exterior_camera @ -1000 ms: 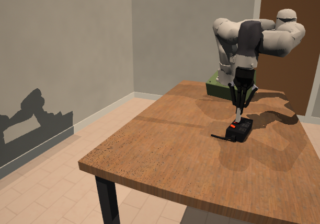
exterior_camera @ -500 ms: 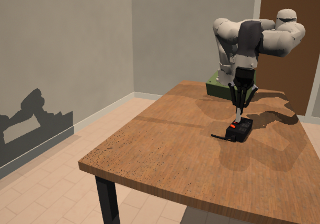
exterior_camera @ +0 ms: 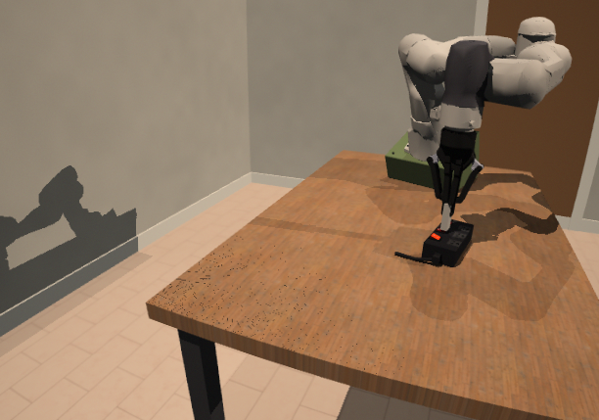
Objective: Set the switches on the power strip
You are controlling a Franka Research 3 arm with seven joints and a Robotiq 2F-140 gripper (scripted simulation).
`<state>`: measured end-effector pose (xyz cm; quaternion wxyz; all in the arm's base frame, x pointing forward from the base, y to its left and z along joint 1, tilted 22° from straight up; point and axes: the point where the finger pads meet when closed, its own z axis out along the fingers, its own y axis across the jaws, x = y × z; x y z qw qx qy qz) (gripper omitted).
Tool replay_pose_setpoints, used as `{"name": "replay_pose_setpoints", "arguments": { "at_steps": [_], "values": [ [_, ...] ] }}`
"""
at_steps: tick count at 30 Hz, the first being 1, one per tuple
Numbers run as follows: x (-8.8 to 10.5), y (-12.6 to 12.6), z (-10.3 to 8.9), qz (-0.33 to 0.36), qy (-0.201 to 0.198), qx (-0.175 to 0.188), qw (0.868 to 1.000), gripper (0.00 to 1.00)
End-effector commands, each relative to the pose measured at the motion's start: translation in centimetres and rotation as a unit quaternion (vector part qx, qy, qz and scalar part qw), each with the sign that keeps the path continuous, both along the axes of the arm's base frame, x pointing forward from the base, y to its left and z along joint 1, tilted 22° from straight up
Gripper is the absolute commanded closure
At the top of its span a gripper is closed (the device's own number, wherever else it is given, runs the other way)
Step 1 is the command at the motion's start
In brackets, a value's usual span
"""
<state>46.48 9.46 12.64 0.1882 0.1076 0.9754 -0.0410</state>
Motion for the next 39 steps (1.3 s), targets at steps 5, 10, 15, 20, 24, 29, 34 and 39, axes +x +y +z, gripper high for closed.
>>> {"name": "replay_pose_setpoints", "arguments": {
  "at_steps": [5,10,15,20,24,29,34,39],
  "values": [
    [0.29,-0.06,-0.24,0.003,-0.002,-0.002,1.0,1.0],
    [0.34,-0.07,-0.36,0.003,-0.002,-0.002,1.0,1.0],
    [0.36,-0.08,-0.43,0.003,-0.002,-0.002,1.0,1.0],
    [0.37,-0.08,-0.45,0.003,-0.002,-0.002,1.0,1.0],
    [0.37,-0.08,-0.45,0.003,-0.002,-0.002,1.0,1.0],
    [0.37,-0.08,-0.45,0.003,-0.002,-0.002,1.0,1.0],
    [0.35,-0.08,-0.4,0.003,-0.002,-0.002,1.0,1.0],
    [0.14,-0.01,0.13,0.003,-0.002,-0.002,1.0,1.0]
  ]
}}
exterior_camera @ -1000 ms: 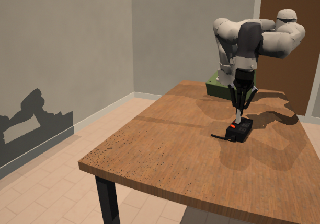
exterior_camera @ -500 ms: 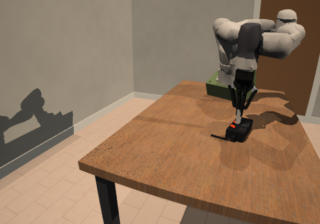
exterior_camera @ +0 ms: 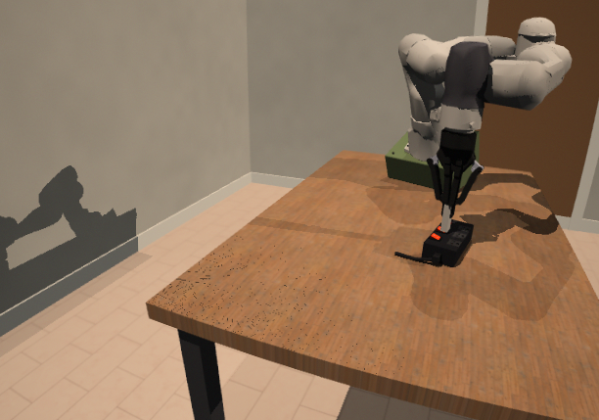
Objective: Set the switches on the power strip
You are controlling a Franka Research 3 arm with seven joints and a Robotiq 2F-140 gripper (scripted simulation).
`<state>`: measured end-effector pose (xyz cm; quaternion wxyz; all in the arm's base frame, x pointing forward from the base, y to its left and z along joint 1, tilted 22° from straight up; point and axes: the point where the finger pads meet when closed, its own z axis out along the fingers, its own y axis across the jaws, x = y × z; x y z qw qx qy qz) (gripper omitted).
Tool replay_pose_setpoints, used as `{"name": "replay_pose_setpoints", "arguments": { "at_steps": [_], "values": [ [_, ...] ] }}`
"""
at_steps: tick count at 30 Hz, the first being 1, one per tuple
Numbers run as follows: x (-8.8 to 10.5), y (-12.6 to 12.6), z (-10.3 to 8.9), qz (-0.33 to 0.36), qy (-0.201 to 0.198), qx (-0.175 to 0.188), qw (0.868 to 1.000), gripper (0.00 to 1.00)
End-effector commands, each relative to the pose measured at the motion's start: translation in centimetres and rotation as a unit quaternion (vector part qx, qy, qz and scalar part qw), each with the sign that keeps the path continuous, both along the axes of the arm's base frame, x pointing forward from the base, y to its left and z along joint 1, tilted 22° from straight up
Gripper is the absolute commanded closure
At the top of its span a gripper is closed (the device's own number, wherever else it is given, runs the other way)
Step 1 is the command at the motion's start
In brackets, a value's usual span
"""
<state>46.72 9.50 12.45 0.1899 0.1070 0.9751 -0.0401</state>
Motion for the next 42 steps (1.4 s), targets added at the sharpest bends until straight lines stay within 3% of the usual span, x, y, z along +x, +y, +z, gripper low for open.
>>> {"name": "replay_pose_setpoints", "arguments": {
  "at_steps": [1,15,35,36,42],
  "values": [
    [-0.2,0.0,0.5,0.002,0.0,-0.002,1.0,1.0],
    [-1.3,0.3,3.3,0.002,0.0,-0.002,1.0,1.0],
    [-1.3,0.3,3.4,0.002,0.0,-0.002,1.0,1.0],
    [-1.3,0.3,3.4,0.002,0.0,-0.002,1.0,0.0],
    [-1.4,0.4,3.6,0.002,0.0,-0.002,1.0,0.0]
  ]
}}
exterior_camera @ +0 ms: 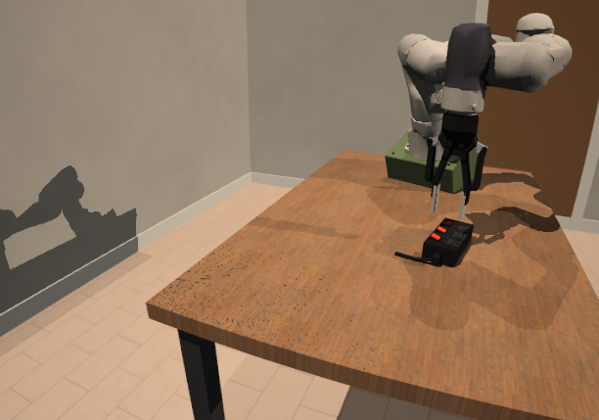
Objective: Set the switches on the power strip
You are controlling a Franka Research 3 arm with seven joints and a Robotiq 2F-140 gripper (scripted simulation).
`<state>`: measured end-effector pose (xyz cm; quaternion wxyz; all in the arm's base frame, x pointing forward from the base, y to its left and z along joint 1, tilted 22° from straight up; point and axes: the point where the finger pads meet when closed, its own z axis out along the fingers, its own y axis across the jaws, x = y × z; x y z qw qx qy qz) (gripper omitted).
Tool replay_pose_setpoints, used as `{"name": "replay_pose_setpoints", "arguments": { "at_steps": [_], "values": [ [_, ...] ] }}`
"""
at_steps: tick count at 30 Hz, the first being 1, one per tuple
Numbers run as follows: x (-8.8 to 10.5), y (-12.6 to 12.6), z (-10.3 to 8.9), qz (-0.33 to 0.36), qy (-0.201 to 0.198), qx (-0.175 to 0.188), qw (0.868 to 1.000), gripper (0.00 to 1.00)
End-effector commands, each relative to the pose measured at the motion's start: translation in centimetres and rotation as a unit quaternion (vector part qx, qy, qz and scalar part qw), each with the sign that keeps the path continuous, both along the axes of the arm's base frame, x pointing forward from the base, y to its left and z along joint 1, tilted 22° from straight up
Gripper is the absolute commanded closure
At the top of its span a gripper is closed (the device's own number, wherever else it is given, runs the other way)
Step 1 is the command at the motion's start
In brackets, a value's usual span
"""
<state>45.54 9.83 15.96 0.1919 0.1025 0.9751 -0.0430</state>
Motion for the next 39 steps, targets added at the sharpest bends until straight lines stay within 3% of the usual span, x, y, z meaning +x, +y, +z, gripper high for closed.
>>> {"name": "replay_pose_setpoints", "arguments": {
  "at_steps": [1,13,22,39],
  "values": [
    [-0.3,0.1,0.3,-0.002,0.001,0.002,1.0,0.0],
    [-2.1,0.7,4.9,-0.002,0.001,0.002,1.0,0.0],
    [-3.0,1.0,7.3,-0.002,0.001,0.002,1.0,0.0],
    [-3.2,1.0,7.6,-0.002,0.001,0.002,1.0,0.0]
  ]
}}
